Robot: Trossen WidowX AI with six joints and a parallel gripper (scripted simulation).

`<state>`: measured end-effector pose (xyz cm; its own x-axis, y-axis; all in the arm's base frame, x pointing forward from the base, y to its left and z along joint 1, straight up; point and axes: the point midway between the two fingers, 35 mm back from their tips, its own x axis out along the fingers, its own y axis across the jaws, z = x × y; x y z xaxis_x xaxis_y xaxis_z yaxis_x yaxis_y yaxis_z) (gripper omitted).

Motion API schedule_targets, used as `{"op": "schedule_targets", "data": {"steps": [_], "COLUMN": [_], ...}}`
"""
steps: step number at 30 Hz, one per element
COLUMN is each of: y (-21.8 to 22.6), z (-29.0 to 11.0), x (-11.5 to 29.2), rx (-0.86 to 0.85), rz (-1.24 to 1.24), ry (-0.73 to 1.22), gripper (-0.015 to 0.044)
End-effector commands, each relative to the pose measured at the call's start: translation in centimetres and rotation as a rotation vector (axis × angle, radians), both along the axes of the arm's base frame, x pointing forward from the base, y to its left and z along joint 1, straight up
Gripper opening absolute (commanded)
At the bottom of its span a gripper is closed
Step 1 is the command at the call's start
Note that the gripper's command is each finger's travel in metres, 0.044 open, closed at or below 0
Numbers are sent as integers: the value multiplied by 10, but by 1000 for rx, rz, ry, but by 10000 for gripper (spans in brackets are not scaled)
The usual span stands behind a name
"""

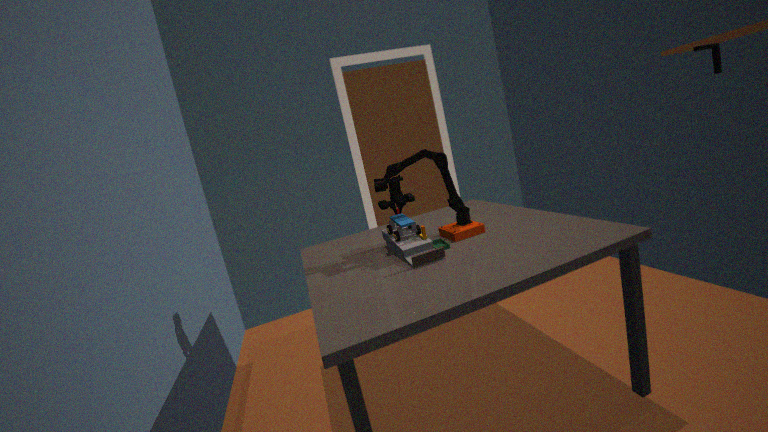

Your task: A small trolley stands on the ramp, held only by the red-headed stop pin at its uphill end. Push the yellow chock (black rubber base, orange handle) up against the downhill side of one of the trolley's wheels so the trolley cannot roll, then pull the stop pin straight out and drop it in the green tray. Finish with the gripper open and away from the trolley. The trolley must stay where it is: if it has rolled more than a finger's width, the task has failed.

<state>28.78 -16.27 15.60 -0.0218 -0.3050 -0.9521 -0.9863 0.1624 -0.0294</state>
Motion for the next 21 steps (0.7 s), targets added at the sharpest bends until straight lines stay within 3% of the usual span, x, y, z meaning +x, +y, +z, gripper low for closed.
{"op": "schedule_targets", "data": {"steps": [1, 21], "y": [0, 0], "z": [5, 20], "x": [0, 1], "rx": [-7, -7], "rz": [-6, -6], "ry": [-4, -4], "gripper": [0, 0]}}
